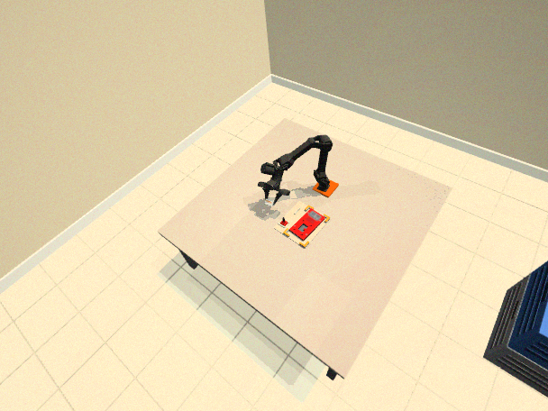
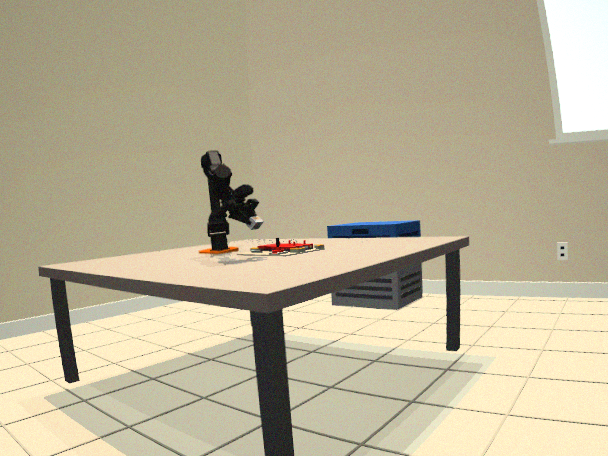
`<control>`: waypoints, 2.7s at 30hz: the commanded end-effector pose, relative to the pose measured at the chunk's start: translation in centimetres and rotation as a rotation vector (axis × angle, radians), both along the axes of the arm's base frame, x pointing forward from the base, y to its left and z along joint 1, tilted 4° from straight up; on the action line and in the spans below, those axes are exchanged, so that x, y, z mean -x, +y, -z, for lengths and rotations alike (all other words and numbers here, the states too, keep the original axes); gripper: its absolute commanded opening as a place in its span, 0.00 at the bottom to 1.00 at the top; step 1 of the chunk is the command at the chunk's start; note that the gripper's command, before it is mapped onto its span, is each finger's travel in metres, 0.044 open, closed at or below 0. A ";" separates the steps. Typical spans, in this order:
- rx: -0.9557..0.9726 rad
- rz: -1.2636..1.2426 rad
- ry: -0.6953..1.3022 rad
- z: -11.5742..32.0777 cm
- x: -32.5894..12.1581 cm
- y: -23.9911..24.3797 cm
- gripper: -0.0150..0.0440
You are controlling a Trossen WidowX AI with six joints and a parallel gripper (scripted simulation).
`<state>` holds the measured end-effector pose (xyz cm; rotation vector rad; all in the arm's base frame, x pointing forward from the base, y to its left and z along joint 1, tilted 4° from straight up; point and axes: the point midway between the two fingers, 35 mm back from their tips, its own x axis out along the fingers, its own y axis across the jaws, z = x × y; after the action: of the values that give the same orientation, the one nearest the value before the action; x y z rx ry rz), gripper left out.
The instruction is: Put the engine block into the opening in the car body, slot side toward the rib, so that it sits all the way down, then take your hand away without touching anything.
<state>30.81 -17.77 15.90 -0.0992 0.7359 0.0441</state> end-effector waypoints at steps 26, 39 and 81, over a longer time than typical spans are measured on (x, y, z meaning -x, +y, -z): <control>-0.006 -0.027 -0.205 4.1 0.7 -0.2 0.25; -0.006 -0.027 -0.205 6.4 0.6 -0.4 0.25; -0.006 -0.027 -0.205 10.9 0.2 -0.9 0.25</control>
<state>30.62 -18.69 5.14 -0.1082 0.5215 0.0617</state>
